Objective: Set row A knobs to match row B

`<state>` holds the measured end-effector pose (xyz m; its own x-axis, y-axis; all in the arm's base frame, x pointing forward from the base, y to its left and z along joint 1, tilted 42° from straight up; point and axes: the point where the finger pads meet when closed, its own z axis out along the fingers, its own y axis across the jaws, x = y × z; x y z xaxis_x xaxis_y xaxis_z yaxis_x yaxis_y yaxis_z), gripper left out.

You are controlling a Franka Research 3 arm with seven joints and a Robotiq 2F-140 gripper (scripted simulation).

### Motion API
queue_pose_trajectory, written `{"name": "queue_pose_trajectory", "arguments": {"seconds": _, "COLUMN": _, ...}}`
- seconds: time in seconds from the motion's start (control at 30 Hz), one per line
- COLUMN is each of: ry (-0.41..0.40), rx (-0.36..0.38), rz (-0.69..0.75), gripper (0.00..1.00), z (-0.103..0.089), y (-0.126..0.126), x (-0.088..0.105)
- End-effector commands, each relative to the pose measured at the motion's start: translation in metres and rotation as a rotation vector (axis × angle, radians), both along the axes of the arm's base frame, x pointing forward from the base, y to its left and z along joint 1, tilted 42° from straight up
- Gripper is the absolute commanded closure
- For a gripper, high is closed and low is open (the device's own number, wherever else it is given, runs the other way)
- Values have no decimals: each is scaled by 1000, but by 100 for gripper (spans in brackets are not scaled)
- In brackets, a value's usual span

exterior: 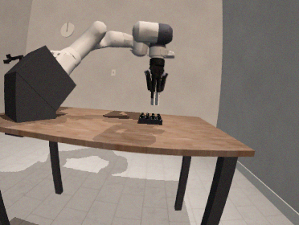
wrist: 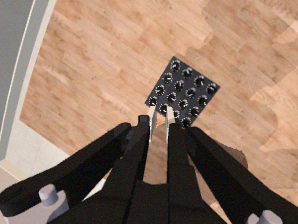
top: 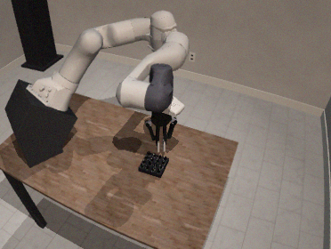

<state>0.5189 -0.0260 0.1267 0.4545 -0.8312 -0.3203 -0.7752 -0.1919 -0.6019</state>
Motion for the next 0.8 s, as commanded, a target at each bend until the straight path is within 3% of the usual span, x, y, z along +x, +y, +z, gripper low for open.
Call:
{"name": "queue_pose_trajectory", "arguments": {"seconds": 0.0, "ry": 93, "rx": 70, "rz": -105, "gripper": 88, "z": 3, "y": 0, "x": 2}}
{"name": "queue_pose_trajectory", "arguments": {"seconds": 0.77, "ry": 235, "rx": 183, "rz": -302, "gripper": 88, "z": 12, "y": -7, "x": 14}}
